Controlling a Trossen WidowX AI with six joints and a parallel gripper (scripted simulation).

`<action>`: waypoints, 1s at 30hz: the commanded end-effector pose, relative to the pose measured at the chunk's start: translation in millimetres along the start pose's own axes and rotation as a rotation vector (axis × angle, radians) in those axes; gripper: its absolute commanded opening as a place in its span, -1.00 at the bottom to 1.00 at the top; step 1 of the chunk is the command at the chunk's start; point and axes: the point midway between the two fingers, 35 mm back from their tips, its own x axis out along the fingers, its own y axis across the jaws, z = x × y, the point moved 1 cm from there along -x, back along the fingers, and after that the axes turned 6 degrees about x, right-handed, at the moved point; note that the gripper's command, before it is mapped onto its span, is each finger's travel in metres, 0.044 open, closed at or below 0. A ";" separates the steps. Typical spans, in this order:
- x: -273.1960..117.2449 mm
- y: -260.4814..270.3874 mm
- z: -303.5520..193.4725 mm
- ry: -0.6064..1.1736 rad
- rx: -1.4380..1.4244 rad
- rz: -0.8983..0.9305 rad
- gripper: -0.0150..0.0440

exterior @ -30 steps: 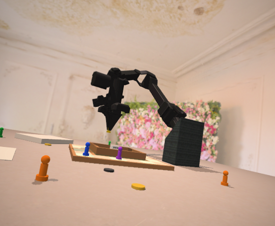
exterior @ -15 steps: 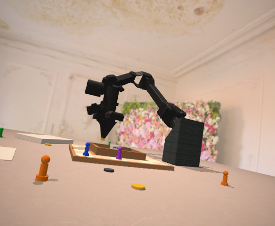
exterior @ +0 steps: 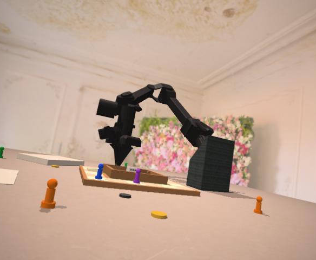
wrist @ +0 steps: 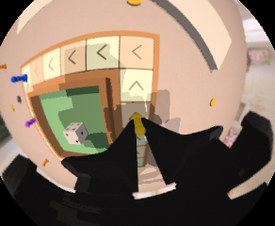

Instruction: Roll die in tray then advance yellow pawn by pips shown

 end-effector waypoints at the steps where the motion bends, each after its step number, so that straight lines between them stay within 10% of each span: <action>1: 7.3 0.6 -0.7 0.002 -0.007 -0.003 -0.49; 4: 11.0 0.5 -0.8 0.002 -0.007 -0.003 -0.49; 21: -43.9 0.4 0.2 0.002 -0.007 -0.001 1.00; 30: -80.2 54.5 -27.7 -0.005 0.018 0.046 1.00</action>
